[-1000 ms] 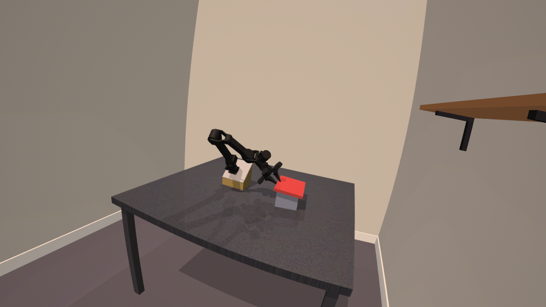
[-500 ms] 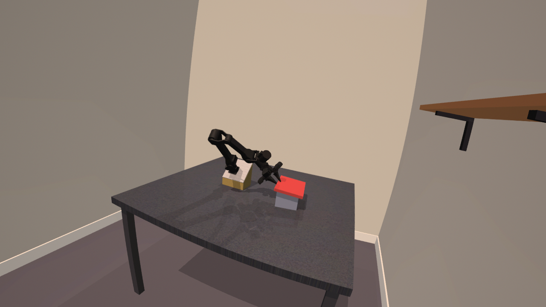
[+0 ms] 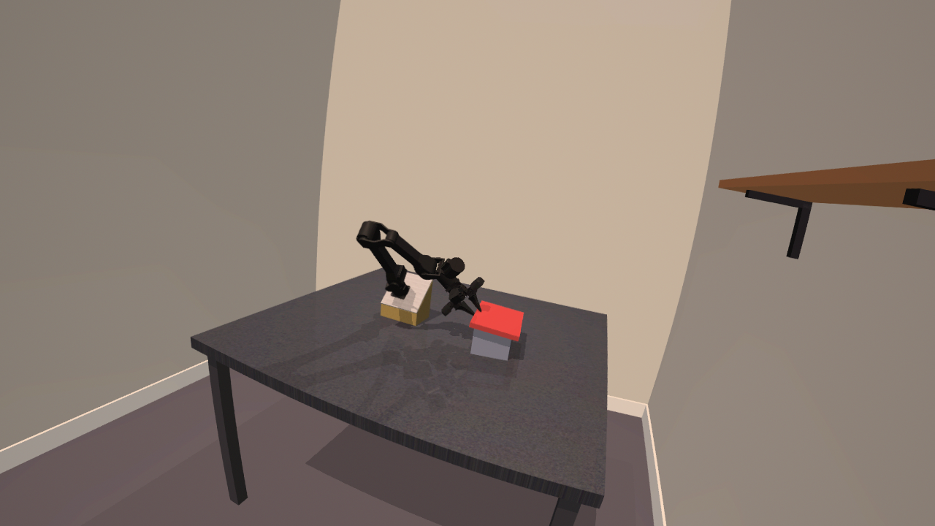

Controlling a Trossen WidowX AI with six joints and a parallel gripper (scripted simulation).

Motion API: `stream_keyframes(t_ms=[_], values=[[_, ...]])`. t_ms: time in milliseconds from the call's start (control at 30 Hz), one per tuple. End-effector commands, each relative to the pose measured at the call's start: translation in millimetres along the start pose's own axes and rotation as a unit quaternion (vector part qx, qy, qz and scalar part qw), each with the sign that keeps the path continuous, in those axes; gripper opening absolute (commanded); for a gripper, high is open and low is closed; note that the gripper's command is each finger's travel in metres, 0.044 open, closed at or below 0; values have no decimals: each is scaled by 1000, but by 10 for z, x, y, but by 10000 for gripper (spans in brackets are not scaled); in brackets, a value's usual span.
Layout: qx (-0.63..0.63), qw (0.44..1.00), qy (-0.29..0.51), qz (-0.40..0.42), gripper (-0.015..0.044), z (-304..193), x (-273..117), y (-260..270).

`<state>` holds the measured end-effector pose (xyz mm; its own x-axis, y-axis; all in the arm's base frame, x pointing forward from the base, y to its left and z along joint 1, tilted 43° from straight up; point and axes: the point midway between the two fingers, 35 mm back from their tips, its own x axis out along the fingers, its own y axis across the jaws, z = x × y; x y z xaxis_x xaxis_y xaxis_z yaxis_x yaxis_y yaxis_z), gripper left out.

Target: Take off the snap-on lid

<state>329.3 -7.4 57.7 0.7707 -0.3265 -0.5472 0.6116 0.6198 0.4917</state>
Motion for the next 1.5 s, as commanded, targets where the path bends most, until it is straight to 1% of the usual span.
stream_keyframes(t_ms=[0,500,1467], values=[[0,1000,0,1,0,1,4,6],[0,1000,0,0,0,1,5,13],[0,1000,0,-1,0,0,-177,357]])
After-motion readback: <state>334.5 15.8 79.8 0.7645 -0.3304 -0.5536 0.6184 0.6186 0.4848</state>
